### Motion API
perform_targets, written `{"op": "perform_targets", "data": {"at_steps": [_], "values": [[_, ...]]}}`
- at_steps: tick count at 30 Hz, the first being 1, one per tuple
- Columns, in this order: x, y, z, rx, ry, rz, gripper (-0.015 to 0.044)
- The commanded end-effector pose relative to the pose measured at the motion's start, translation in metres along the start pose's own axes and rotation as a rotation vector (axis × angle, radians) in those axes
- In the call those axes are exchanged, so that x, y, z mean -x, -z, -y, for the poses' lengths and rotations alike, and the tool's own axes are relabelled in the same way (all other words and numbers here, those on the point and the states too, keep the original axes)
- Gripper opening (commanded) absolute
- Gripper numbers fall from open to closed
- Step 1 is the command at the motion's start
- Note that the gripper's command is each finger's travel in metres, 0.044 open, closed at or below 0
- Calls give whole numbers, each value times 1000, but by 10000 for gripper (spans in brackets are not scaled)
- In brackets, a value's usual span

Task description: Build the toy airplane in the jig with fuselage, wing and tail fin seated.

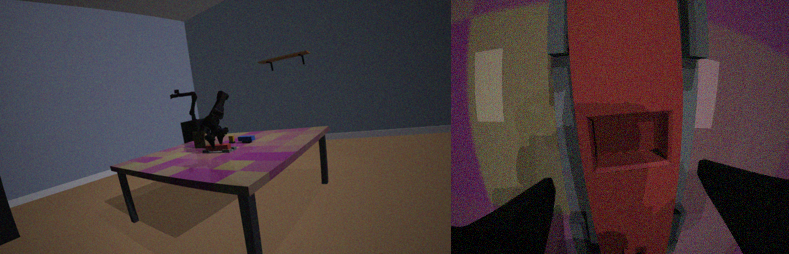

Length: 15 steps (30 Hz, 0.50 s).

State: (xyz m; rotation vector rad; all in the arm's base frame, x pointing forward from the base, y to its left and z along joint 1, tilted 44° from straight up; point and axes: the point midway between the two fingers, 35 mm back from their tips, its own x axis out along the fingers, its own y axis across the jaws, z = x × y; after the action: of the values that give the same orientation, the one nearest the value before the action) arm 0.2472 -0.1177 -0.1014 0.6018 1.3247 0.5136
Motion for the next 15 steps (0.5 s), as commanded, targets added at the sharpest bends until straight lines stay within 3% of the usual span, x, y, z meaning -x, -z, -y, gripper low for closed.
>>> {"op": "perform_targets", "data": {"at_steps": [1, 7, 15], "values": [[11, -1, 2, 0, 2, 1, 440], [105, 1, 1, -4, 3, 6, 440], [108, -2, 4, -4, 3, 6, 440]]}}
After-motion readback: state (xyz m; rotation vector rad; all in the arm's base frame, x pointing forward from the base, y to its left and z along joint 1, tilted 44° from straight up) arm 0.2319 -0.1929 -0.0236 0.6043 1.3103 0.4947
